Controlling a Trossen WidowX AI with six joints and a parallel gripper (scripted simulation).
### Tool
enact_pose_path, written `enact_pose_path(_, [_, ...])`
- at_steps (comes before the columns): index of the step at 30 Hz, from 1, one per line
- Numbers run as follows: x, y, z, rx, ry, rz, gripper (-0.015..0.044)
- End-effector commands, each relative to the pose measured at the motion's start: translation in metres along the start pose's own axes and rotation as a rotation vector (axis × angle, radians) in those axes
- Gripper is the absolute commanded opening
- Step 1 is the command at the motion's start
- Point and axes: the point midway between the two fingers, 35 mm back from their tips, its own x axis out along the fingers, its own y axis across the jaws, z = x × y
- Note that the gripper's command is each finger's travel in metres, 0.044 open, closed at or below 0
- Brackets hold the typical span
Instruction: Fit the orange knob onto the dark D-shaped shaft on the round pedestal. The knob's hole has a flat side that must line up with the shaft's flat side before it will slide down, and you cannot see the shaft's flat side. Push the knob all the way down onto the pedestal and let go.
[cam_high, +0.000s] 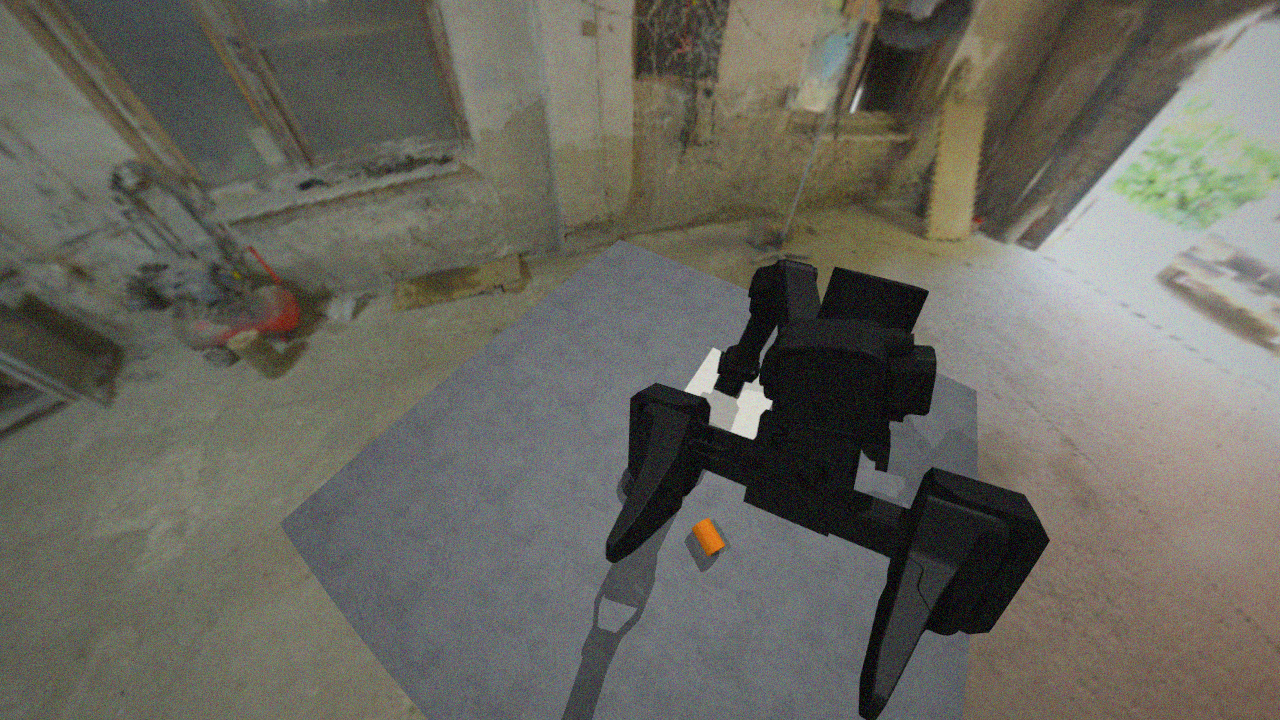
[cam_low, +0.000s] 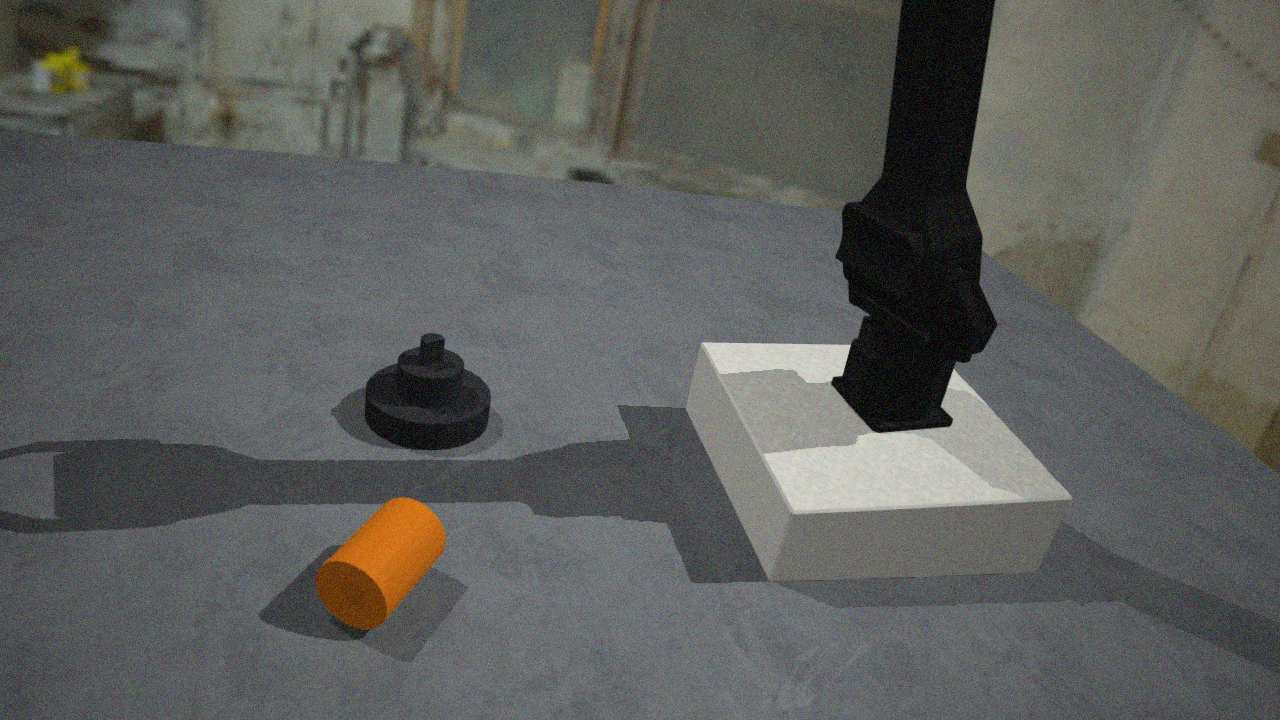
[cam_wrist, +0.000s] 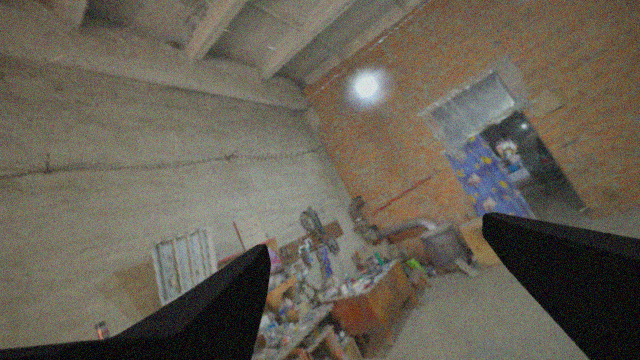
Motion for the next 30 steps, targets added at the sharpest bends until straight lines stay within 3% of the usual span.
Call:
enact_pose_path(1, [-0.008,-0.006,-0.078,-0.171,0.241,0.008,0.0440])
enact_pose_path(7, [-0.057,-0.026,-0.205,-0.495,0.685,0.123,0.0440])
enact_pose_path(13, [-0.150,-0.057,-0.305,-0.771,1.156,0.345,0.0440])
enact_pose_path(18, [-0.254,-0.091,-0.352,-0.920,1.574,0.607,0.0440])
enact_pose_path(22, [-0.343,-0.116,-0.357,-0.951,1.915,0.861,0.0440])
enact_pose_path(30, [-0.356,-0.121,-0.360,-0.948,1.958,0.895,0.0440])
